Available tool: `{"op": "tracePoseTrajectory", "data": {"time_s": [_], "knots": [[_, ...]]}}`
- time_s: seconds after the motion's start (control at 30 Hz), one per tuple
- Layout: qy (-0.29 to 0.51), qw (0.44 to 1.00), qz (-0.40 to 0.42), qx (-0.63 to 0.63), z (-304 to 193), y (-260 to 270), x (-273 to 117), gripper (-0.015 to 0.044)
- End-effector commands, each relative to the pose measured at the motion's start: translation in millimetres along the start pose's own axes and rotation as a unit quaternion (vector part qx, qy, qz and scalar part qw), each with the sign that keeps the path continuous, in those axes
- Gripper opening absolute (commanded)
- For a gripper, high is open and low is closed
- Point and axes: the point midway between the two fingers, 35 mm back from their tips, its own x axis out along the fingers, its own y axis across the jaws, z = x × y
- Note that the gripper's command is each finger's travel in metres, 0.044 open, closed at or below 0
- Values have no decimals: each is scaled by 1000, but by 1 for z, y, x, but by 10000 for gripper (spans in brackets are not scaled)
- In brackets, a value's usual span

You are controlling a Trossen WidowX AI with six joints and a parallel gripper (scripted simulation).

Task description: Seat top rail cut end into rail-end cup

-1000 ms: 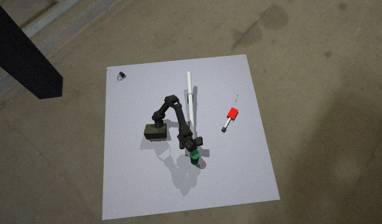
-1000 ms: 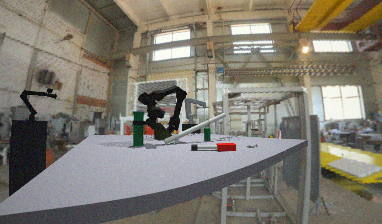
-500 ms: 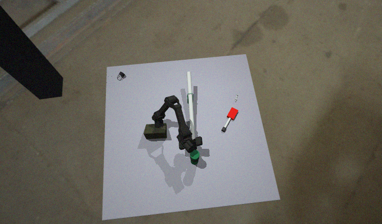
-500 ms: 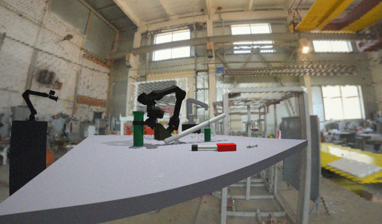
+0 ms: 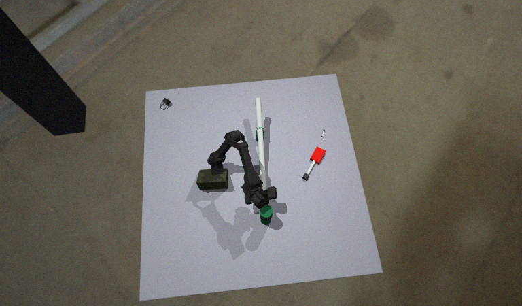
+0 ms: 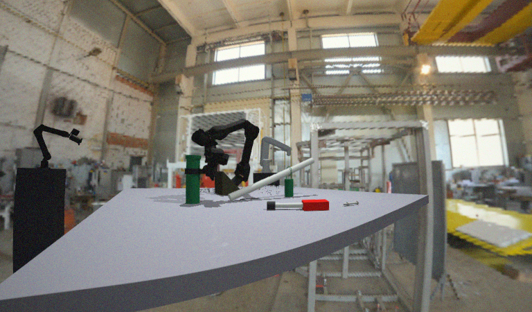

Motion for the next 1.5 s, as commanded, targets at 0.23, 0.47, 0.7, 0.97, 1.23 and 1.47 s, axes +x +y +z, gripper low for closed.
{"op": "tracePoseTrajectory", "data": {"time_s": [0.23, 0.47, 0.7, 0.97, 1.23, 1.47], "knots": [[0, 1000, 0, 0, 0, 0, 0, 236], [-1, 1000, 0, 0, 15, -8, -14, 420], [-3, 1000, 1, -1, 39, -19, -34, 440], [5, 987, 0, 162, 56, -30, -51, 440], [18, 856, -7, 516, 110, -46, -92, 440], [23, 701, -16, 713, 149, -50, -116, 440]]}}
